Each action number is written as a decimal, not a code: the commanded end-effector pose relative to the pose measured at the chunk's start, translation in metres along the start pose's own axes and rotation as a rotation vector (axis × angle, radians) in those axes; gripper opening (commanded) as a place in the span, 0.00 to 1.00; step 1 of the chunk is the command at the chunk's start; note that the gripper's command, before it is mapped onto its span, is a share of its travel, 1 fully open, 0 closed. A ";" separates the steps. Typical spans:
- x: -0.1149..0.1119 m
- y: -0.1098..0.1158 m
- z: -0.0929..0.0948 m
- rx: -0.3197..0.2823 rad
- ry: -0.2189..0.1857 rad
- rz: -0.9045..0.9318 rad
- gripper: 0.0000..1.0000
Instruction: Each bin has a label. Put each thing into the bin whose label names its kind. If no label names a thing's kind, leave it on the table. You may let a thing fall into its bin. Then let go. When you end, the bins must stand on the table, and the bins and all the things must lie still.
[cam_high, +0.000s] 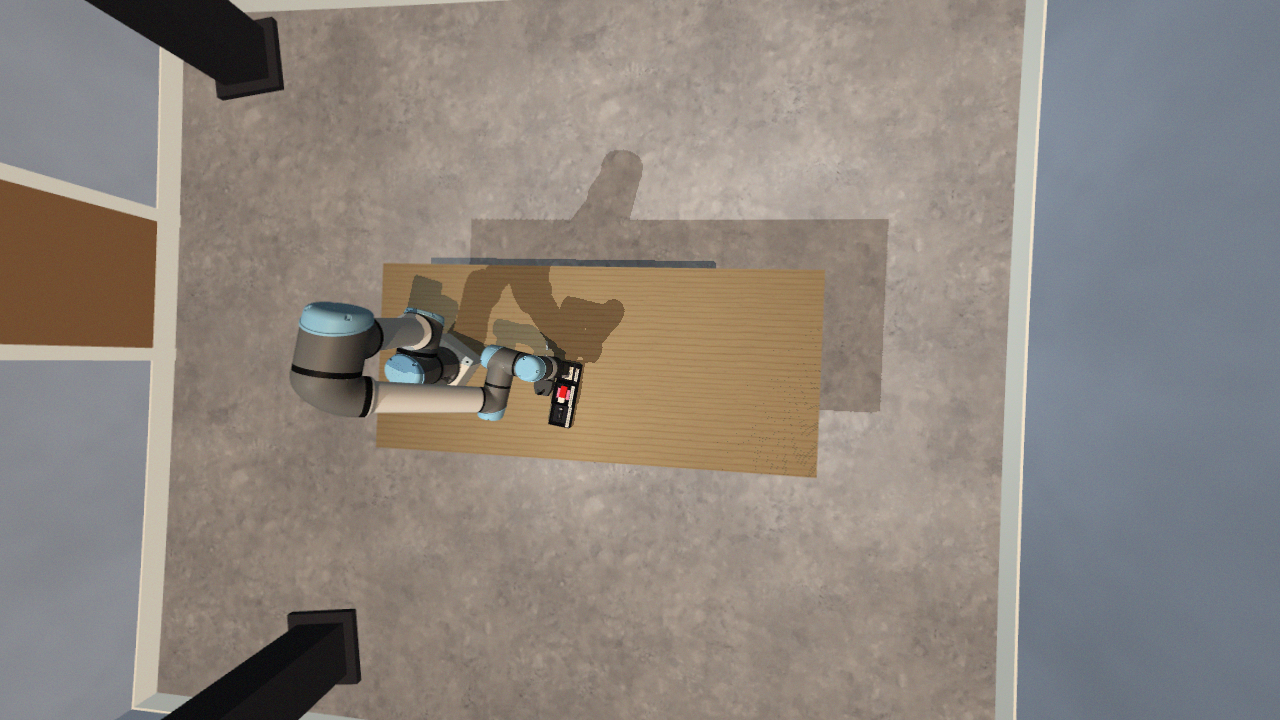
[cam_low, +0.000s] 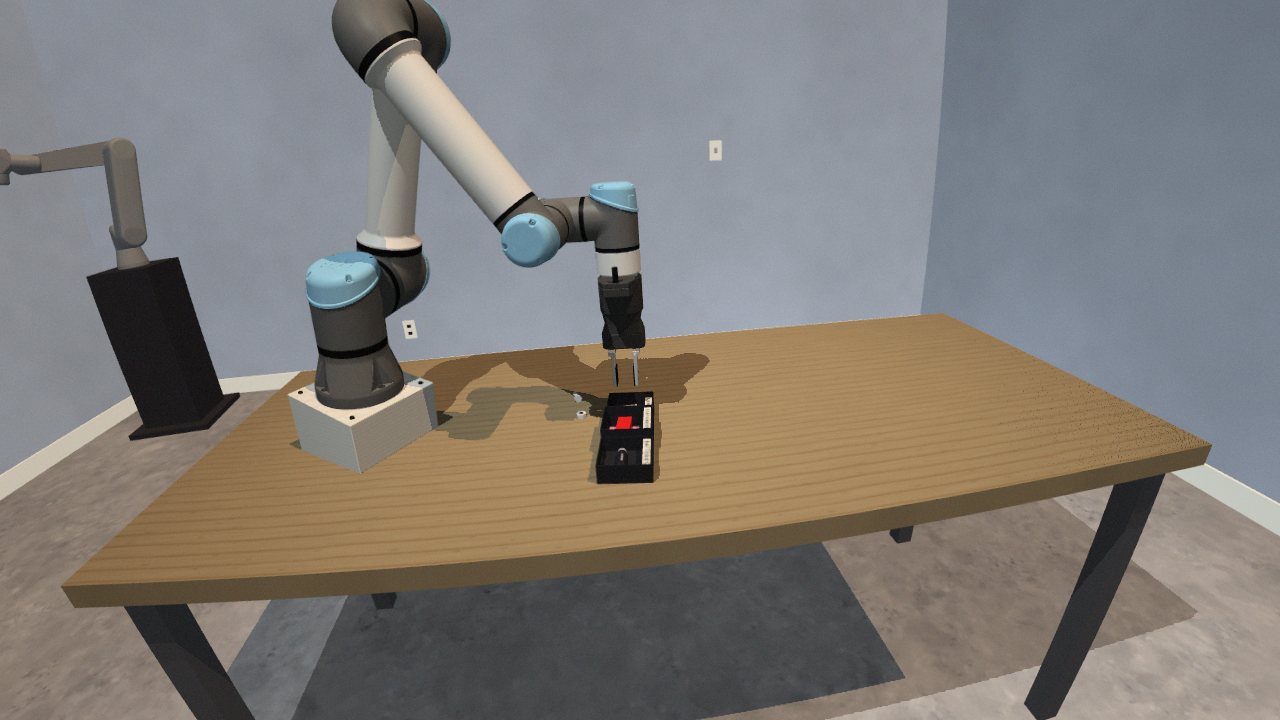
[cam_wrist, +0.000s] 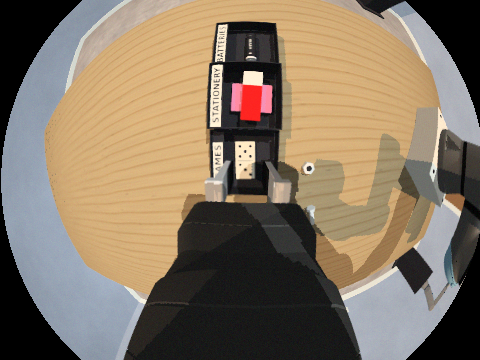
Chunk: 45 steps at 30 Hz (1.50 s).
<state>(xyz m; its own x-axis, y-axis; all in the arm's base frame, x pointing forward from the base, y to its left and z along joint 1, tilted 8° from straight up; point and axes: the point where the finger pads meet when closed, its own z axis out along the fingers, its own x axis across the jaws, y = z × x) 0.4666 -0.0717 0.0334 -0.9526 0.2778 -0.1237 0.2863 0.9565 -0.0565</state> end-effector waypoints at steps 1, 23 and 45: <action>0.001 0.000 0.000 0.000 0.004 0.001 0.65; 0.001 0.001 -0.059 0.000 -0.001 0.000 1.00; 0.001 0.000 -0.131 0.000 -0.001 0.001 1.00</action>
<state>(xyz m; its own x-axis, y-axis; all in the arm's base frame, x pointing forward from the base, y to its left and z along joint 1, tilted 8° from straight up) 0.4558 -0.0616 0.1447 -0.9517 0.2770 -0.1323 0.2863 0.9564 -0.0568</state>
